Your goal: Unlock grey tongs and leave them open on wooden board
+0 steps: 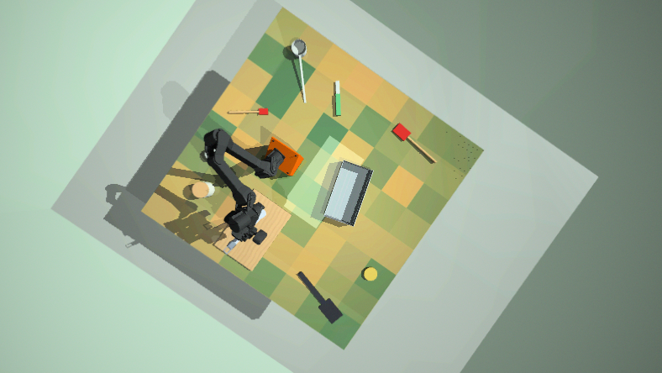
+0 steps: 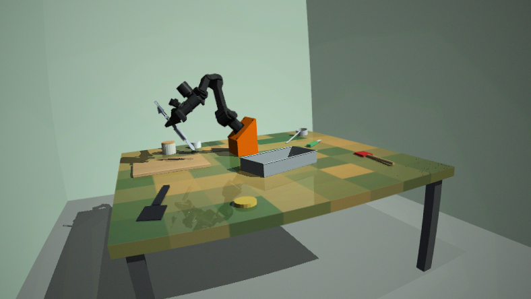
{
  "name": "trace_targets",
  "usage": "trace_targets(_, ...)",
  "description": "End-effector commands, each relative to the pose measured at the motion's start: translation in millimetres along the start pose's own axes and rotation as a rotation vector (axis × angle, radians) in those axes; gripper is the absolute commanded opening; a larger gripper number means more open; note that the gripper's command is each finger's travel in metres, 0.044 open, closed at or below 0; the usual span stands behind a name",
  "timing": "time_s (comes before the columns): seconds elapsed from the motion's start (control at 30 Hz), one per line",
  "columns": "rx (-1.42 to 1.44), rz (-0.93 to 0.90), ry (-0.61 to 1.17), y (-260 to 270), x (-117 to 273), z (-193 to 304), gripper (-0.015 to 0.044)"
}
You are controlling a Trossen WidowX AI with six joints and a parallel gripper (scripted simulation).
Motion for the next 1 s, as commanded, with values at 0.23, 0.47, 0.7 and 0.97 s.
trace_targets(0.23, 0.0, 0.003, -0.003, -0.3, 0.2, -0.3, -0.015)
trace_targets(0.47, 0.0, 0.003, -0.003, -0.3, 0.2, -0.3, -0.015)
trace_targets(0.7, 0.005, -0.001, 0.004, 0.5, -1.2, -2.1, -0.015)
trace_targets(0.97, 0.037, -0.027, 0.066, 5.7, -12.0, -14.4, -0.015)
Point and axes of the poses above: the point midway between the two fingers, 35 mm back from their tips, its own x axis back along the fingers, its own y axis across the jaws, z = x × y, the point moved 10 cm from there along x, back along the fingers, and after that the axes turned 1 degree about -x, right-handed, at the moved point
